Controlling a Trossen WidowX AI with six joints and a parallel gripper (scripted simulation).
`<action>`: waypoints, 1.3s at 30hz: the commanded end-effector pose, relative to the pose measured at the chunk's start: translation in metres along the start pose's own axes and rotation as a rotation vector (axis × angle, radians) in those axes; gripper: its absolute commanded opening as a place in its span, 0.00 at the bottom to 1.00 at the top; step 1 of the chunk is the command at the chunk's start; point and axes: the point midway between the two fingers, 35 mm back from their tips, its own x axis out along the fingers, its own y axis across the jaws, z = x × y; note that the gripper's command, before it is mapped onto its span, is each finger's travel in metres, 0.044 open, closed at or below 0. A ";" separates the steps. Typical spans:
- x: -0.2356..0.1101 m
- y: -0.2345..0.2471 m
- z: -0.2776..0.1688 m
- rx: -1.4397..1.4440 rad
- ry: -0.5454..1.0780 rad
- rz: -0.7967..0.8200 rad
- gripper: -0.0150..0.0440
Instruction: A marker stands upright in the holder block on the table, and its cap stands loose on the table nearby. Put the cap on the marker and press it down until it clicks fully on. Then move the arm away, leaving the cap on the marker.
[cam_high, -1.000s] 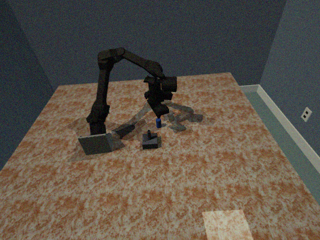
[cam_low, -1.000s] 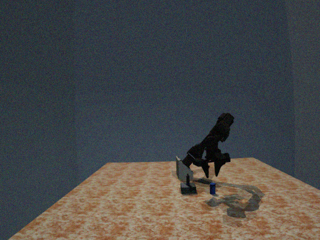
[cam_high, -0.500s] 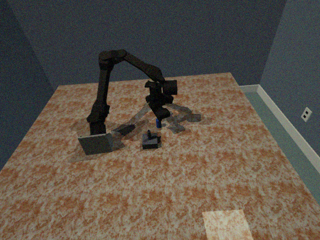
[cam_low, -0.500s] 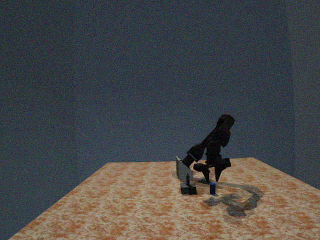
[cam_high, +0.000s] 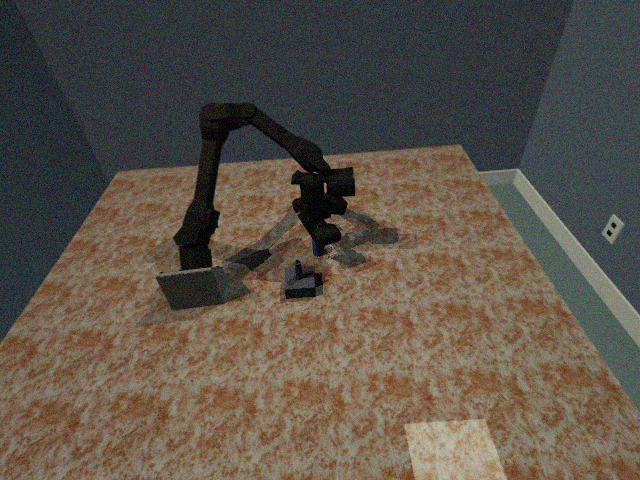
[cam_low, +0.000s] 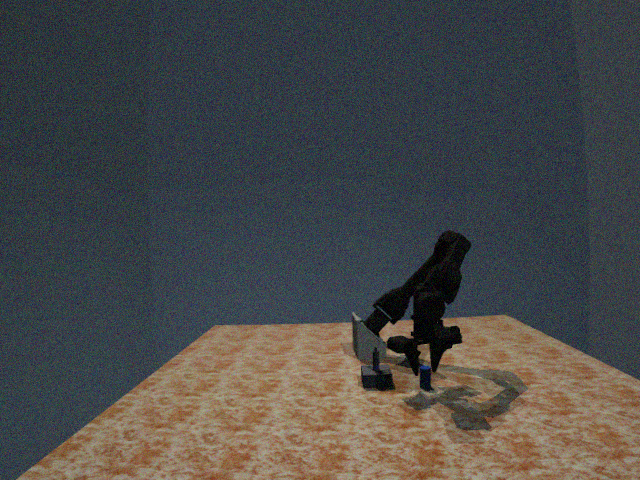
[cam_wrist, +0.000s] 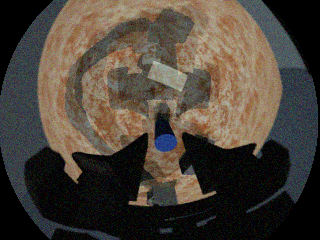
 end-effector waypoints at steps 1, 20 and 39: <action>0.008 0.000 -0.002 0.006 0.005 0.008 0.66; 0.021 0.001 -0.002 0.006 0.004 0.010 0.43; -0.016 0.000 -0.001 0.007 0.005 0.006 0.25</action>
